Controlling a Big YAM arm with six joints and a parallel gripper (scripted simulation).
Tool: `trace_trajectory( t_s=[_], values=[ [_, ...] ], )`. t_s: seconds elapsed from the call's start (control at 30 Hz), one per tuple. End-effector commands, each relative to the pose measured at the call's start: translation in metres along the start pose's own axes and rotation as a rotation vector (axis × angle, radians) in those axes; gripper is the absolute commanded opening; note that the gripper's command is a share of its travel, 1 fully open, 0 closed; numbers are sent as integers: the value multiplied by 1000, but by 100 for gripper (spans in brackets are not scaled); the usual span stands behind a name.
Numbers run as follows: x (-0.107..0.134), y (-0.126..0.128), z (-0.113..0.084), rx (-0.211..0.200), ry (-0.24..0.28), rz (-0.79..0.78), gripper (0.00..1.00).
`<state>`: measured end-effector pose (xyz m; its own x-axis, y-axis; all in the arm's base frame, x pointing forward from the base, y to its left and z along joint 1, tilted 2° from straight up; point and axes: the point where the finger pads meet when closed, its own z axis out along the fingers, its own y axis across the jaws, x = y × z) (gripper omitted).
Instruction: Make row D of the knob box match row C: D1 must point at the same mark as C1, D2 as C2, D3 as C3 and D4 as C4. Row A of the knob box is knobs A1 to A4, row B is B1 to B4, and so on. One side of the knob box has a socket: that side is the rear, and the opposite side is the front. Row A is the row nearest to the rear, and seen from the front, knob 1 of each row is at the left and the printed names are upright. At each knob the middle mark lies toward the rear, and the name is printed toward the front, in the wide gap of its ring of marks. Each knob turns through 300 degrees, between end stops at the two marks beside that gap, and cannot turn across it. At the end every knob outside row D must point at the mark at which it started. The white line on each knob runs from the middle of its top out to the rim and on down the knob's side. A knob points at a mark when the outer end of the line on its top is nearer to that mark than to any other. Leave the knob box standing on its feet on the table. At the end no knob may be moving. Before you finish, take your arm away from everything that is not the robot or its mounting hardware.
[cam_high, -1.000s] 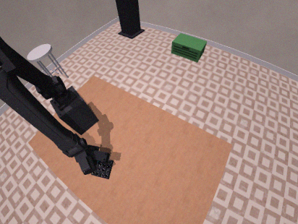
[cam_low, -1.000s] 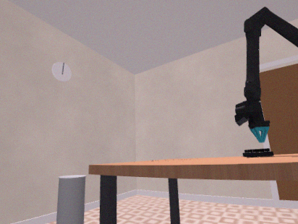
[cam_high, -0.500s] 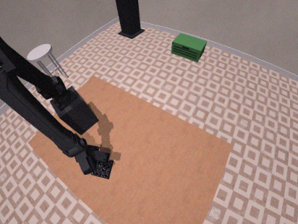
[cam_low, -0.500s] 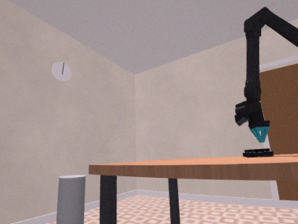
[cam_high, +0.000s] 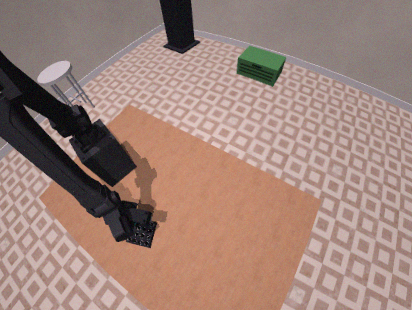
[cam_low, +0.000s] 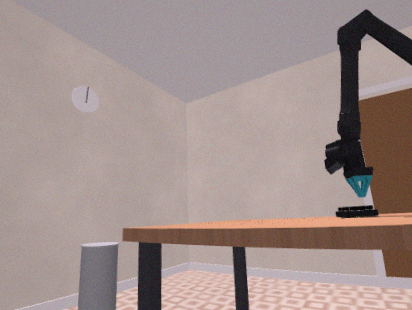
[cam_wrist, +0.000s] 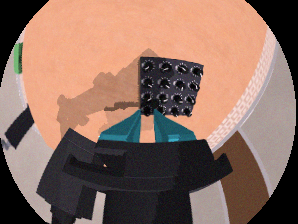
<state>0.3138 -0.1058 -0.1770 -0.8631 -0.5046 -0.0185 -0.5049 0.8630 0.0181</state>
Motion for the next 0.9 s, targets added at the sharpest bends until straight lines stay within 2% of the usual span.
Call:
trace_trajectory(
  t_s=[0.0,0.2,0.37,0.47,0.5,0.87],
  values=[
    [0,-2,-1,-3,-2,-4,18],
    [1,-3,-3,-1,-4,42,18],
    [4,-5,-11,6,-11,210,18],
    [4,-5,-11,7,-11,233,18],
    [0,-11,-13,14,-19,295,18],
    [8,-7,-15,7,-13,563,18]
  ],
)
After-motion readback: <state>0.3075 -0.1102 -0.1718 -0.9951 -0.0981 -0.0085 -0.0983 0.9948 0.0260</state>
